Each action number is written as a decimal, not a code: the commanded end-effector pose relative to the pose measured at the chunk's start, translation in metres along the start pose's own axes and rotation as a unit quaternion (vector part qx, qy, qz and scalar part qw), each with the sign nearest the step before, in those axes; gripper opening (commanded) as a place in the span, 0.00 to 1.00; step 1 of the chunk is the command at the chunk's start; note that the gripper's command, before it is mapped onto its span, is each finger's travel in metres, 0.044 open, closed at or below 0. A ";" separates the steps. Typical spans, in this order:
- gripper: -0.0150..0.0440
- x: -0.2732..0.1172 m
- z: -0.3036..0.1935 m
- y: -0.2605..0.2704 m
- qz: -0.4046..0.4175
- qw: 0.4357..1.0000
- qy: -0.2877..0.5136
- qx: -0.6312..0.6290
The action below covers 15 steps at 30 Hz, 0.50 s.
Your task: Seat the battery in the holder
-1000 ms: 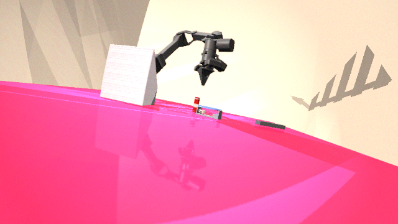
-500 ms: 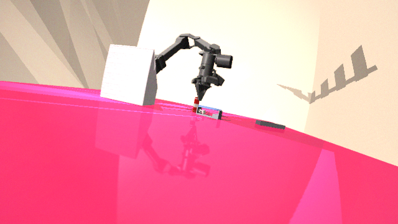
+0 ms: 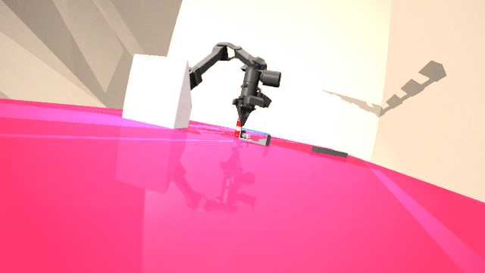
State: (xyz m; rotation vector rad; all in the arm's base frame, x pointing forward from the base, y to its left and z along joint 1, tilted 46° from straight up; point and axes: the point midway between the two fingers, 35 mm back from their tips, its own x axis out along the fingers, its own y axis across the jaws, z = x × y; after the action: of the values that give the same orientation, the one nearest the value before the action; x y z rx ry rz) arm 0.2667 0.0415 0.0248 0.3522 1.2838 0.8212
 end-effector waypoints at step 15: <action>0.25 0.000 0.001 0.031 0.002 1.000 -0.003 0.002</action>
State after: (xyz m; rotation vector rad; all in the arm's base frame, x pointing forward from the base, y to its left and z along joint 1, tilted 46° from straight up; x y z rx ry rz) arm 0.2602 0.0580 0.0412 0.3492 1.2796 0.8199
